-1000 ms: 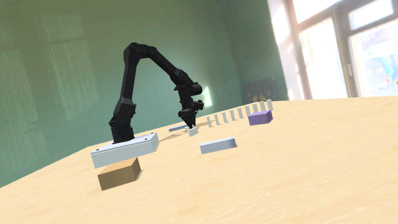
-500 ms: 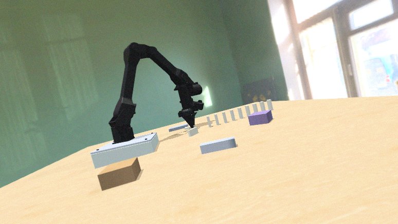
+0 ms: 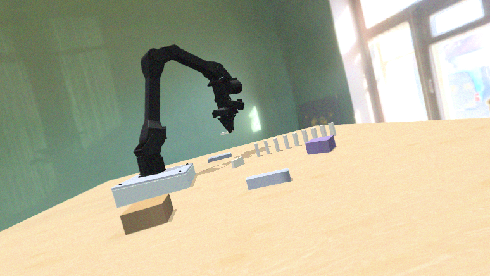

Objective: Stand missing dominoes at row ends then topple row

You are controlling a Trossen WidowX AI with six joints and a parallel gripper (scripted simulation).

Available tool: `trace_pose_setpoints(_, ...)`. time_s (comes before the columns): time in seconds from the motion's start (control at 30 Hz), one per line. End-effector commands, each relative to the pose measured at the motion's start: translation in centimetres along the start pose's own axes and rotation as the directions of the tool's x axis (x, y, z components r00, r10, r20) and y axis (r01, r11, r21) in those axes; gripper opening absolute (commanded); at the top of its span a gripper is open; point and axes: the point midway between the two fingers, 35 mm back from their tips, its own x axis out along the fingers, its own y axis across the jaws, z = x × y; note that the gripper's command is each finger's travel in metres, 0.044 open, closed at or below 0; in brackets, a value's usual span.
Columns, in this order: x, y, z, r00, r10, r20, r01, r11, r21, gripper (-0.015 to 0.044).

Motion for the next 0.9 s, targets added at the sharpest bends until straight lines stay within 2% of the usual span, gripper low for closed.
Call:
trace_pose_setpoints(0.0,-1.7,-0.1,-0.3,1.000,-0.005,0.000,0.005,1.000,0.004,0.0107)
trace_pose_setpoints(0.13,-2.0,0.6,0.9,1.000,-0.004,0.002,0.004,1.000,-0.020,0.0107)
trace_pose_setpoints(0.67,-2.2,4.9,12.5,1.000,0.003,0.017,0.002,0.962,-0.273,0.0107)
trace_pose_setpoints(0.87,-1.9,5.1,13.1,1.000,0.006,0.027,0.002,0.958,-0.287,0.0107)
